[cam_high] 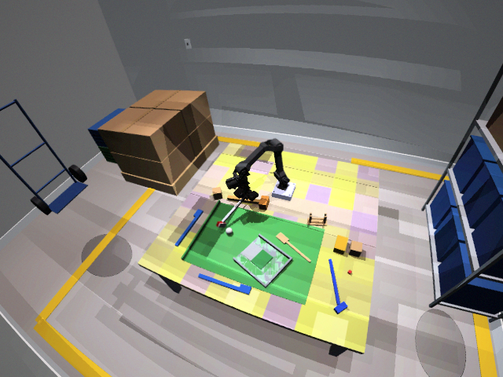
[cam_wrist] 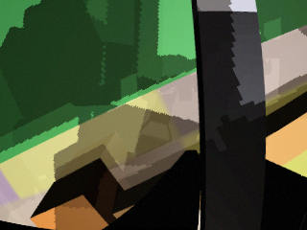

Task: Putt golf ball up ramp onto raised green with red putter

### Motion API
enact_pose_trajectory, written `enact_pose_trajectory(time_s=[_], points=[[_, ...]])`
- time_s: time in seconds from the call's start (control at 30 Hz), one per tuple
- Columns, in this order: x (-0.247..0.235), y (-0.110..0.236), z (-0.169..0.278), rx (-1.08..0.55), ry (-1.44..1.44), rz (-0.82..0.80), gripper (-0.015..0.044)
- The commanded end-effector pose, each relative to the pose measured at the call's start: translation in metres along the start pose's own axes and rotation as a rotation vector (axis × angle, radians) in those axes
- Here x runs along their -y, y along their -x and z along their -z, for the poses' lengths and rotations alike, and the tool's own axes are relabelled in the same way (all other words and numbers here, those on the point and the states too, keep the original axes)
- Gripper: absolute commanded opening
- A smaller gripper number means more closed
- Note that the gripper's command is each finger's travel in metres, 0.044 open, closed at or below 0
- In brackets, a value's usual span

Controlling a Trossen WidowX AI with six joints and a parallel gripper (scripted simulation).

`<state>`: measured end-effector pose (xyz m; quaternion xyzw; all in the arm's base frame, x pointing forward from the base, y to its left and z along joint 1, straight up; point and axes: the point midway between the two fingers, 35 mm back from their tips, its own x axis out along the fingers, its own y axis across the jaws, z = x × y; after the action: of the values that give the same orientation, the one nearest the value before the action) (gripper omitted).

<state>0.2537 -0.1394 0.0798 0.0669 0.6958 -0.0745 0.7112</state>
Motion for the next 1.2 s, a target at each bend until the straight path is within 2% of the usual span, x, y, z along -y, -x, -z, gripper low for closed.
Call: enact_pose_trajectory(time_s=[0.0,0.4,0.7,0.97,1.03,1.17], points=[[0.000,-0.006,0.000,0.002,-0.007,0.002,0.0000],[0.001,-0.004,0.000,-0.001,0.000,0.000,0.0000],[0.030,-0.007,0.000,0.002,-0.007,0.005,0.0000],[0.028,-0.008,0.002,-0.004,-0.012,0.001,0.0000],[0.019,-0.008,-0.001,-0.003,-0.012,0.001,0.0000],[-0.034,-0.007,-0.007,-0.001,-0.010,-0.003,0.0000]])
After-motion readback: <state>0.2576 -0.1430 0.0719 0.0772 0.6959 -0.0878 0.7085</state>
